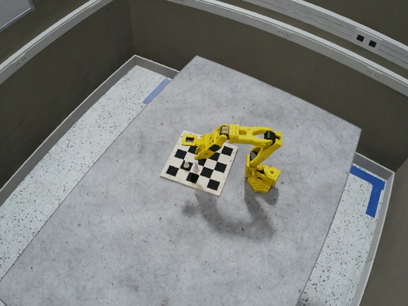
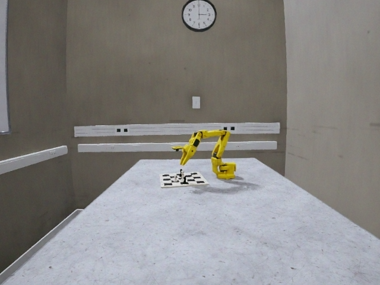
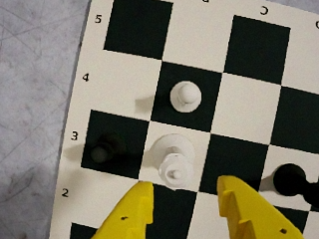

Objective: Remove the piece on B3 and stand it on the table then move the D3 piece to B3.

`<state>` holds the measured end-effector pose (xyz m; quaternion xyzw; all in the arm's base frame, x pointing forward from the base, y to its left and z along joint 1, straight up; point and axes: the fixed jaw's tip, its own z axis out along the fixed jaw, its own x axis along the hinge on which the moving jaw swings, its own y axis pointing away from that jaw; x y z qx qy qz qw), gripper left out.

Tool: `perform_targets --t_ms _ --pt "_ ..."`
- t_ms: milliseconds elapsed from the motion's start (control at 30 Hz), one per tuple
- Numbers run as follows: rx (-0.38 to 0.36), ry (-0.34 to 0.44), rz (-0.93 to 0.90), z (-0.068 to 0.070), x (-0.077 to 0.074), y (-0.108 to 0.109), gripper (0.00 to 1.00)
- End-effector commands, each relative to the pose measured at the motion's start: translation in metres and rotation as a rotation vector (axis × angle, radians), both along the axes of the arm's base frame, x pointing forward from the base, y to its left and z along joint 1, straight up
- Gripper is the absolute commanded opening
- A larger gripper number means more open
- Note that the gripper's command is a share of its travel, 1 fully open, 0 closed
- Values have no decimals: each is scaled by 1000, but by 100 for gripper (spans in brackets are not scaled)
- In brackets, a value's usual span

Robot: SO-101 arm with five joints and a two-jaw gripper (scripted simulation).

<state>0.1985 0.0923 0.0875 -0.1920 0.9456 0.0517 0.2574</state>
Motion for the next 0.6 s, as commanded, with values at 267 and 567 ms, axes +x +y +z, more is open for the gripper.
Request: perform_targets --t_ms 267,567 --pt "11 -13 14 -1 -4 3 12" --pt "11 -13 14 -3 -4 3 12"
